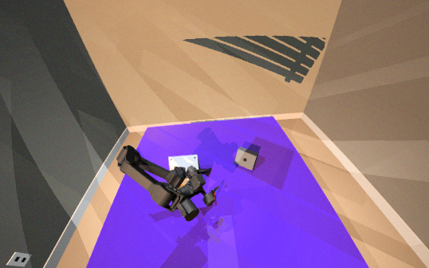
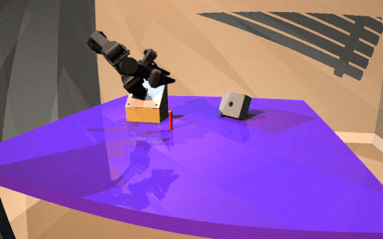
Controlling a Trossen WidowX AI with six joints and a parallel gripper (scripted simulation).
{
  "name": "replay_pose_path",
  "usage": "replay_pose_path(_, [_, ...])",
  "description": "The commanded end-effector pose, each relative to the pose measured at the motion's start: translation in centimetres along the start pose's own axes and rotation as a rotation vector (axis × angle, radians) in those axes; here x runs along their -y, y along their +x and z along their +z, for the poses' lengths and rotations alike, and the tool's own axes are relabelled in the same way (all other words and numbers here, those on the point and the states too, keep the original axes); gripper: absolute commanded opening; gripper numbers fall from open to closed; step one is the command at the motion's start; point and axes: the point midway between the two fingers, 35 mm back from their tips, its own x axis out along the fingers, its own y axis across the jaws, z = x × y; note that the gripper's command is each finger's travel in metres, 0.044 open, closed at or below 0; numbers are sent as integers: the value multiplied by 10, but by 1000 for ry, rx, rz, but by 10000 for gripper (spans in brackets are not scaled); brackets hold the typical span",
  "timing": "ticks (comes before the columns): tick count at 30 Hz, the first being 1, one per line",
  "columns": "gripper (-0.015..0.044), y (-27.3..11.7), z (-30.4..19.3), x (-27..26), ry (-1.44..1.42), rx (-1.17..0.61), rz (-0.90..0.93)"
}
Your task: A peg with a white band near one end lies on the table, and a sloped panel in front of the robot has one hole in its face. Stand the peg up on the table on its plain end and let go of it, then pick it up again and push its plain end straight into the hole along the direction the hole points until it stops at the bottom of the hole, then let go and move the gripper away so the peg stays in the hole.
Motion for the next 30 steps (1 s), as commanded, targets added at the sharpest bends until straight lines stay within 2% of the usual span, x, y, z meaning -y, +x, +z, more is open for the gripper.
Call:
replay_pose_path(1, [440,4,-8,-2,80,-91,55])
replay_pose_path(16, [440,16,-44,-14,272,-519,201])
replay_pose_path(30, [440,18,-66,-10,245,-945,147])
